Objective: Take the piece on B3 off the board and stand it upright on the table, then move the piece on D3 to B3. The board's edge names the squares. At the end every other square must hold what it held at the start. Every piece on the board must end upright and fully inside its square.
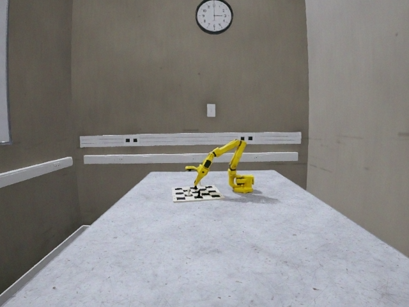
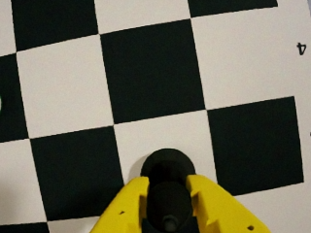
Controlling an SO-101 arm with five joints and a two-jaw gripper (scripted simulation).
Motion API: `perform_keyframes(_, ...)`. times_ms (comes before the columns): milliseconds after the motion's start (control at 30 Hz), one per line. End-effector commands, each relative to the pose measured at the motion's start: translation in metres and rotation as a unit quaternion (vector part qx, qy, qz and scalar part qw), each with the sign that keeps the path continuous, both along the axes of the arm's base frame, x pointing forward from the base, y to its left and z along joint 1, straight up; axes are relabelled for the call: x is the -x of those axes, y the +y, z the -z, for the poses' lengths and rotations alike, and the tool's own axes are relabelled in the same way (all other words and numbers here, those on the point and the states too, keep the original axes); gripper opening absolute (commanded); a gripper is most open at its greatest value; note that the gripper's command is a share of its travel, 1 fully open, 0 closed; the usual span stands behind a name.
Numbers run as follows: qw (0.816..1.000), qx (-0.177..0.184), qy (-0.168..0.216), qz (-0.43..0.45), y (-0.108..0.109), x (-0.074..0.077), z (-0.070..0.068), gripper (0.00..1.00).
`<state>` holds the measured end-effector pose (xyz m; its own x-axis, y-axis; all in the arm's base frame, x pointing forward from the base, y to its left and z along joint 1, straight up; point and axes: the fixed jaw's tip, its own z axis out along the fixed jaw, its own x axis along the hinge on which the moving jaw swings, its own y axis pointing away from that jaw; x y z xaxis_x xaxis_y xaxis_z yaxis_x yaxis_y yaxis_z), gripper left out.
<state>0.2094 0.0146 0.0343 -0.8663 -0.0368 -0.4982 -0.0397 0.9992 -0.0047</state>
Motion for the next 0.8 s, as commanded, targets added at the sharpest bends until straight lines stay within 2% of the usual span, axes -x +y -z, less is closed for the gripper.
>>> perform_keyframes(0, 1.0, 0.001, -0.012, 0.003, -0.002, -0.003, -0.012, 0.0)
perform_keyframes(333, 1.0, 0.001, -0.012, 0.003, -0.002, -0.002, -0.033, 0.0)
perform_keyframes(767, 1.0, 0.001, -0.012, 0.003, -0.002, -0.002, -0.048, 0.0)
